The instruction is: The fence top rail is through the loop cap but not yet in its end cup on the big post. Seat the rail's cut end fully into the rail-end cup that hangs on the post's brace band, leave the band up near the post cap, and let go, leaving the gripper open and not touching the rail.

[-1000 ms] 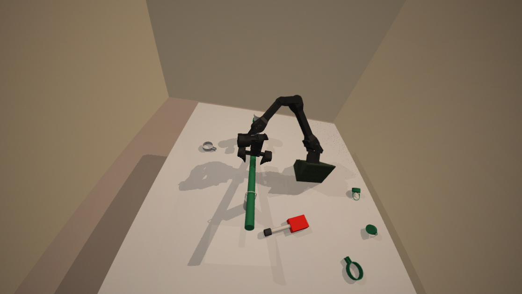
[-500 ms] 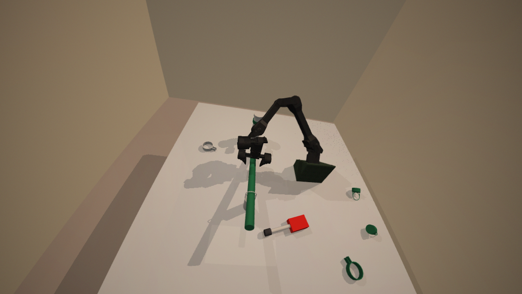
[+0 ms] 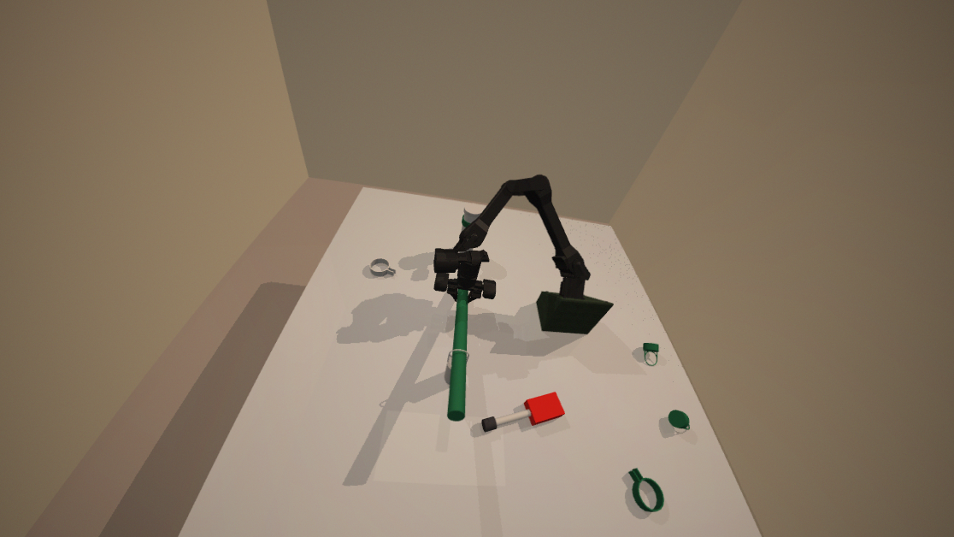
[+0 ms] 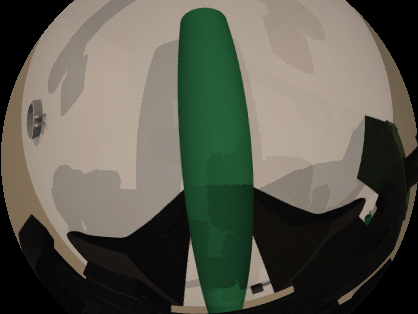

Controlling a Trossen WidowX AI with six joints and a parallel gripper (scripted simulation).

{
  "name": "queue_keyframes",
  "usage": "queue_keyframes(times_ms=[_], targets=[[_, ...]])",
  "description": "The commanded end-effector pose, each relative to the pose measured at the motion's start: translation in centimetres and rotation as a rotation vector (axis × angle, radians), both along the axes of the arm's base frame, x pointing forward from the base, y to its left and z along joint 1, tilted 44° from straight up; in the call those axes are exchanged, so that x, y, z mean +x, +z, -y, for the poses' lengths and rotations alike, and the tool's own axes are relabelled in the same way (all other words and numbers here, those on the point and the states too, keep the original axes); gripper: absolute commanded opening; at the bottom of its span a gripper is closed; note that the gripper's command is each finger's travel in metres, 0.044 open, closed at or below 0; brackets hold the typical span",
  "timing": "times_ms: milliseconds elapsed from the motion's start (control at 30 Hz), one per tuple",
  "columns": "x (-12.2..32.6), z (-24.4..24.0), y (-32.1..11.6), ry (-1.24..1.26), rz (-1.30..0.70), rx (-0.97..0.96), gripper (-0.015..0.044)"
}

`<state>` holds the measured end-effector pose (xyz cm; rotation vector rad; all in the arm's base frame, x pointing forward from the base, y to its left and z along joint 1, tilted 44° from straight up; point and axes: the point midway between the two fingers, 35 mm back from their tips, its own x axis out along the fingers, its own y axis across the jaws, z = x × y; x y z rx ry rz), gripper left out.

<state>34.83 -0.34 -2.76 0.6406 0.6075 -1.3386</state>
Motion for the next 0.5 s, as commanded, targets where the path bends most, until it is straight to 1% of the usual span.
queue_keyframes(times_ms=[0,133,167,300,467], targets=[[-0.2,0.1,-0.1,0.003,-0.011,-0.005,0.0118],[-0.1,-0.2,0.2,0.003,-0.011,-0.004,0.0012],[-0.1,-0.3,0.3,0.003,-0.011,-0.004,0.0000],[-0.1,-0.5,0.6,-0.003,-0.012,-0.018,0.0000],[-0.4,-1.0,2.0,-0.022,-0.016,-0.078,0.0000]])
